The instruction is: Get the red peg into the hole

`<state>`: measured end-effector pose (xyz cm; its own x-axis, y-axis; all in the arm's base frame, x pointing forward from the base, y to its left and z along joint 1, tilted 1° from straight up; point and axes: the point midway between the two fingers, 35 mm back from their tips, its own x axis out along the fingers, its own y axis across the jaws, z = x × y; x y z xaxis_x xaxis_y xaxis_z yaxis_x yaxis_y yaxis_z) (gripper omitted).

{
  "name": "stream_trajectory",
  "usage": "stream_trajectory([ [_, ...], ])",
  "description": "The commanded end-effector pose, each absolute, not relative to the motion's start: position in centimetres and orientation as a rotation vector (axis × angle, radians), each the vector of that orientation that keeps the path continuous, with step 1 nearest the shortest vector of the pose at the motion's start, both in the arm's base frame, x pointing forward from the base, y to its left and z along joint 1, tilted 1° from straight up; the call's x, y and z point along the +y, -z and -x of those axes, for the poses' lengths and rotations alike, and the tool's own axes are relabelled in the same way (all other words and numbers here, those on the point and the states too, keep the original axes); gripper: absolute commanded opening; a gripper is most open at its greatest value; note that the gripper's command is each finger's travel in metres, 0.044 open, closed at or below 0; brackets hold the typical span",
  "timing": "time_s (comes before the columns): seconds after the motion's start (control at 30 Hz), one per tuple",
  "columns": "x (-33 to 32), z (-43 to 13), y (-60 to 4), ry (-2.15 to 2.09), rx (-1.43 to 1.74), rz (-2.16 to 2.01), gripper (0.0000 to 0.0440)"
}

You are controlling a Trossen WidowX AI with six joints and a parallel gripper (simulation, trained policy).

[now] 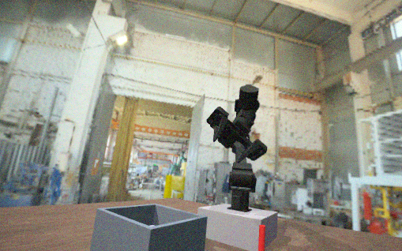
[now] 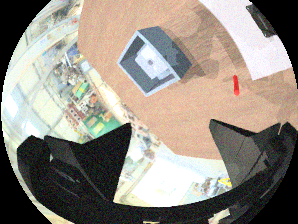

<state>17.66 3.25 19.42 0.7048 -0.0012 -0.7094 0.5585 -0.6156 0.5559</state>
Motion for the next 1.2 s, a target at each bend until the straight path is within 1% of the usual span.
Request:
stream_trajectory([
  [0.0,3.4,-17.7,-19.4,0.877,0.441,-2.063,0.0415],
  [0.07,3.6,-17.9,-19.3,0.883,0.477,-1.994,0.044],
  [0.53,5.7,-20.7,-20.6,0.862,0.702,-1.577,0.044],
  [0.87,7.1,-22.5,-20.9,0.865,0.82,-1.401,0.044],
  [1.17,8.1,-23.6,-19.6,0.899,0.925,-1.285,0.044],
])
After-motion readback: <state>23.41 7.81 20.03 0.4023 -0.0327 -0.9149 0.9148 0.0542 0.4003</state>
